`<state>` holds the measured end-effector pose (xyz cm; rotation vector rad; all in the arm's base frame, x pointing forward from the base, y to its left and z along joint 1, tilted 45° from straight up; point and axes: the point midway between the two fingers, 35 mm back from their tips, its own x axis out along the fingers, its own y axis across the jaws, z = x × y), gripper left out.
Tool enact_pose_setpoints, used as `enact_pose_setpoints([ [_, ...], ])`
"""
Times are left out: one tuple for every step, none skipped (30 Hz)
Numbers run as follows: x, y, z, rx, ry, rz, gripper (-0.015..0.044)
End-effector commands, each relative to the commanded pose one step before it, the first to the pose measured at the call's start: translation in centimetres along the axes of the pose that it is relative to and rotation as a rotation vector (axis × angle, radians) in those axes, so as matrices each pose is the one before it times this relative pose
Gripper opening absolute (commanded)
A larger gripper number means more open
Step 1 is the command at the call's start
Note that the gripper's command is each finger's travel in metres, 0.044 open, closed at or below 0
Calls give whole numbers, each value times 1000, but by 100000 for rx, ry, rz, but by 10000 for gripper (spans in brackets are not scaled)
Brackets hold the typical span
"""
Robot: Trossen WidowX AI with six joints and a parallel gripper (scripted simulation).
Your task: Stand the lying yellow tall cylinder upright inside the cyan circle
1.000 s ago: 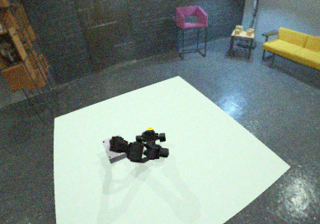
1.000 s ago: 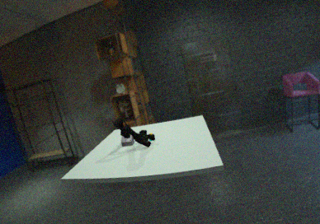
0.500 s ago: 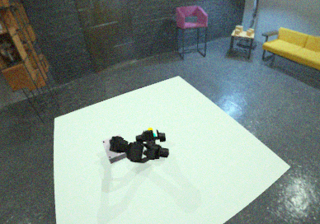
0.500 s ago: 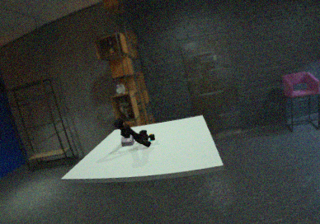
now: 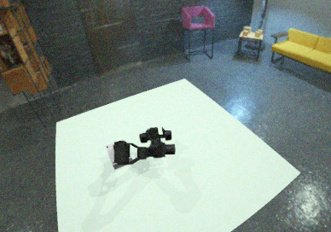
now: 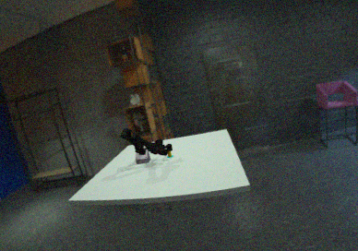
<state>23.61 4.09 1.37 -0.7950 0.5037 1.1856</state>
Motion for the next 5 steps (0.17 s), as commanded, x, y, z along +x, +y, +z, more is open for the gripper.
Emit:
enact_pose_setpoints([
  [-181, 342, 1495, 419, -91, 44, 400],
  [-58, 81, 486, 1, -218, -74, 400],
  [-47, 73, 386, 4, -191, -61, 400],
  [-28, 47, 230, 4, -122, -37, 400],
  [-9, 16, 77, 2, -42, -12, 400],
])
